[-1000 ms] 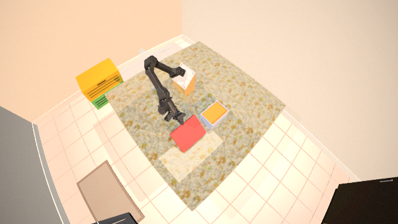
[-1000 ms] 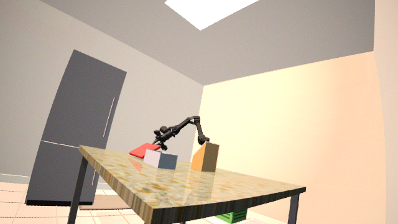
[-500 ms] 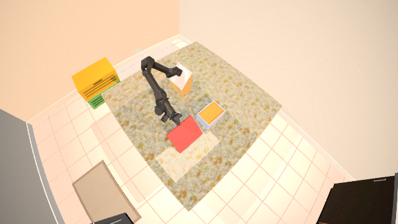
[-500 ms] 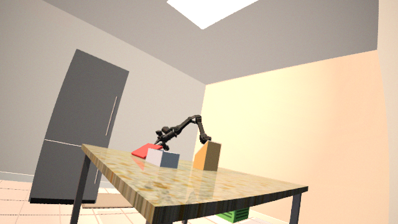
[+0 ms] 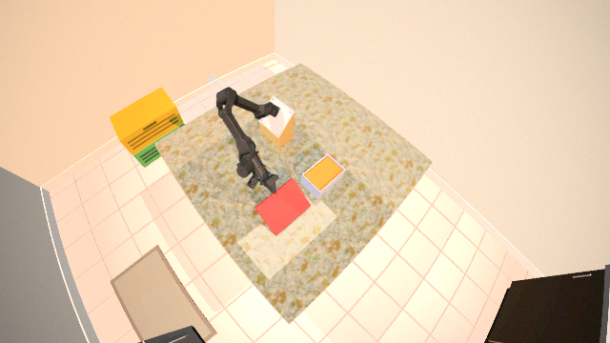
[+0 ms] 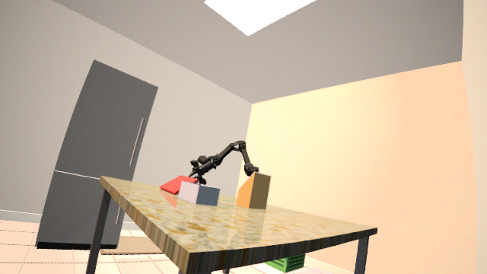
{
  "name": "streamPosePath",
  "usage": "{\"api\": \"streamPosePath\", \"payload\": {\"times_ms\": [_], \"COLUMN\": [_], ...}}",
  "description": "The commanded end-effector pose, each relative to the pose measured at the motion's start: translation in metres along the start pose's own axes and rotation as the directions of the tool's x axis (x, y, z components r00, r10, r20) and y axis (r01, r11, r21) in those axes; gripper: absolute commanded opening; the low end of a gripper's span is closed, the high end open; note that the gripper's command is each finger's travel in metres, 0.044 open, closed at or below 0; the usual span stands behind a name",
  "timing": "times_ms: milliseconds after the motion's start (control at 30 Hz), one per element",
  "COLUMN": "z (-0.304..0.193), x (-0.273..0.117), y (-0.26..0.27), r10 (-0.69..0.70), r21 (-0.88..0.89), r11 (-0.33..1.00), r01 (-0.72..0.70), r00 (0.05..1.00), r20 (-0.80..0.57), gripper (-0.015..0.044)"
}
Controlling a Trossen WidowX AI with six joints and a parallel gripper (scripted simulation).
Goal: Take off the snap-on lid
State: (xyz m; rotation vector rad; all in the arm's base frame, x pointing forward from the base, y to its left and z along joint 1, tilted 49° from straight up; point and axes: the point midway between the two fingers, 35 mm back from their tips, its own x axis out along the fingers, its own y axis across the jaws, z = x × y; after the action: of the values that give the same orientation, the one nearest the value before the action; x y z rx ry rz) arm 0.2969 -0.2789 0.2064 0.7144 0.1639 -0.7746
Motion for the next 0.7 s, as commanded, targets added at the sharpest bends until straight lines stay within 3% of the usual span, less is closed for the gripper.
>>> {"api": "streamPosePath", "payload": {"times_ms": [0, 667], "z": [0.000, 0.000], "x": [0.002, 0.013], "y": [-0.003, -0.016], "r10": [-0.004, -0.004], "r21": [-0.002, -0.003], "r11": [1.000, 1.000], "r01": [0.004, 0.004], "r00": [1.000, 1.000], "r20": [0.000, 0.001], "gripper": [0.0000, 0.0000]}}
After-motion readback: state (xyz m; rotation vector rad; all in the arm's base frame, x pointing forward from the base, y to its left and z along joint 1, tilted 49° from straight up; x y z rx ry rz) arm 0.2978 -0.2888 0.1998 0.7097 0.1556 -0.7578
